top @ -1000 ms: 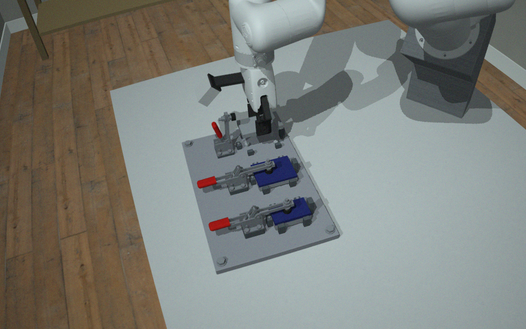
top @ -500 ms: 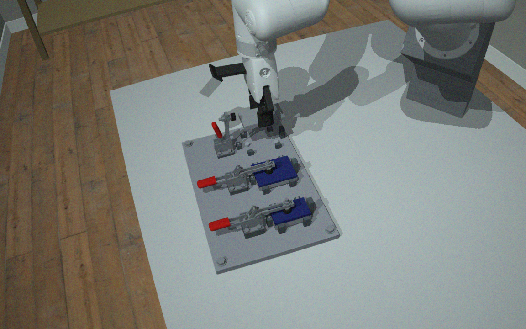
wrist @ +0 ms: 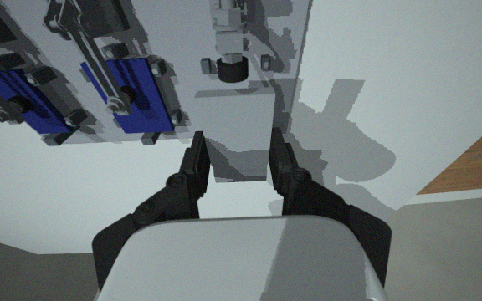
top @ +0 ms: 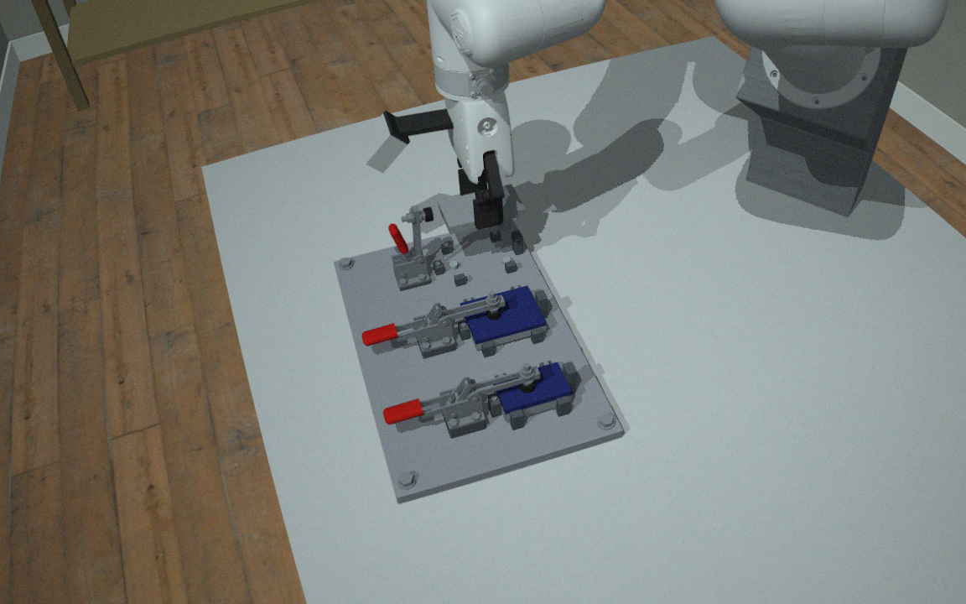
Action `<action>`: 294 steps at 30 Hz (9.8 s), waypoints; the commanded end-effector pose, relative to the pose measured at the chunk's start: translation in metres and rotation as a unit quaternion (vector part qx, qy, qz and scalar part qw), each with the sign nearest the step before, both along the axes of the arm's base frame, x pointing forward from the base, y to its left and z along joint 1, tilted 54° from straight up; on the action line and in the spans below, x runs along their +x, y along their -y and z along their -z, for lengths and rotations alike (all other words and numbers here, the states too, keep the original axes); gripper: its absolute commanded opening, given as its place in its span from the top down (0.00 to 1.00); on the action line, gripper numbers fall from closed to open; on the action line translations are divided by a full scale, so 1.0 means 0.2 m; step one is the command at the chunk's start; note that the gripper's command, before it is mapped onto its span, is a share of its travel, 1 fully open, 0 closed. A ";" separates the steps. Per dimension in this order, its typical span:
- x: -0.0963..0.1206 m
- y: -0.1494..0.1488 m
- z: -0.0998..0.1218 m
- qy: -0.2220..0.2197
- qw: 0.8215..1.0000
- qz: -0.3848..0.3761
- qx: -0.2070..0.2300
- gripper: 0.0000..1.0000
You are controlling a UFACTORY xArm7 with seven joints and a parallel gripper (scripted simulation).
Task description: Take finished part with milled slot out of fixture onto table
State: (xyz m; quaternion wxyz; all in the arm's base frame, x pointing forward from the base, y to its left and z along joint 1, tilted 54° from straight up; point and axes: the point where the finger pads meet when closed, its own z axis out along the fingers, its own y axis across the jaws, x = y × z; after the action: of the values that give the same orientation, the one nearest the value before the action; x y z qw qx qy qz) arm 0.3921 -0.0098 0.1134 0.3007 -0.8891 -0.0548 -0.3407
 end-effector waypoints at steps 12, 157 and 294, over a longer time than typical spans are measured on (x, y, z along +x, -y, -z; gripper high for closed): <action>0.00 0.01 0.00 0.000 1.000 0.001 0.000 1.00; 0.23 0.45 0.35 0.000 1.000 0.001 0.000 1.00; 0.44 0.24 0.56 0.000 1.000 0.001 0.000 0.19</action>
State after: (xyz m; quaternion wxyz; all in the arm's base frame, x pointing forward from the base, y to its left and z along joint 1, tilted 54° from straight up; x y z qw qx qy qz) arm 0.4801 -0.0566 0.0011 0.3012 -0.8889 -0.0548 -0.3408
